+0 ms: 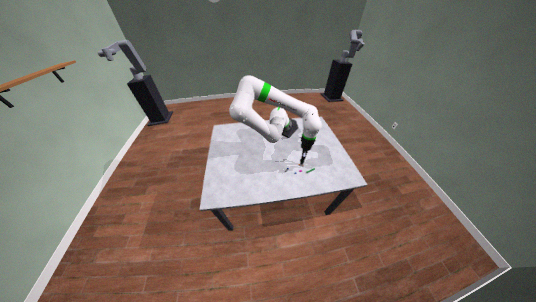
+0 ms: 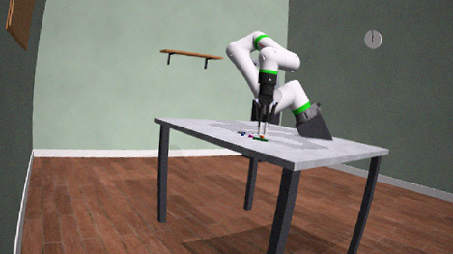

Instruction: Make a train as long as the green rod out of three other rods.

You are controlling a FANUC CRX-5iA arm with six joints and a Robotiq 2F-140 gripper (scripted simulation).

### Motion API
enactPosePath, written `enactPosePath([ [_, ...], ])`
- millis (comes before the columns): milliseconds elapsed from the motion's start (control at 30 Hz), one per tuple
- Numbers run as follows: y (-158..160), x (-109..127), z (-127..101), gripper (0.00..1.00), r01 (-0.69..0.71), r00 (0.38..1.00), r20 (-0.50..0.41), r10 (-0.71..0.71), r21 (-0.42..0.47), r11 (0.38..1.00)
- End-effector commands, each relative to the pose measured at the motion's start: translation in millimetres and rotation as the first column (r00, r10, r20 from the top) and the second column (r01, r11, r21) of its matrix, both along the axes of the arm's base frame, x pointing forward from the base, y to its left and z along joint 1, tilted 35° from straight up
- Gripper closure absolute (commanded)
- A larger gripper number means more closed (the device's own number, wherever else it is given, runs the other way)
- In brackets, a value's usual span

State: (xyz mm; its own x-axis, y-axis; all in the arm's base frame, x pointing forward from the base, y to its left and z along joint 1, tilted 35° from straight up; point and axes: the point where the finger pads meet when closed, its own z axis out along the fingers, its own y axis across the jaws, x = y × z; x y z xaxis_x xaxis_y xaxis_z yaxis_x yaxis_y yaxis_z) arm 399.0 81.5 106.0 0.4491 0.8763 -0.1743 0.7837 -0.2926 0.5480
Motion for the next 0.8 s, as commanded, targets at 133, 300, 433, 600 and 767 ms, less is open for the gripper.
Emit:
enactPosePath([
  [133,-1.8,2.3,-4.2,0.85,0.0,1.0,0.0,0.0,0.0,1.0],
  [300,-3.7,4.5,-8.3,0.85,0.0,1.0,0.0,0.0,0.0,1.0],
  [433,-4.8,5.7,-10.7,0.85,0.0,1.0,0.0,0.0,0.0,1.0],
  [600,-5.3,6.2,-11.6,0.85,0.0,1.0,0.0,0.0,0.0,1.0],
  [767,-5.4,6.3,-11.9,0.85,0.0,1.0,0.0,0.0,0.0,1.0],
])
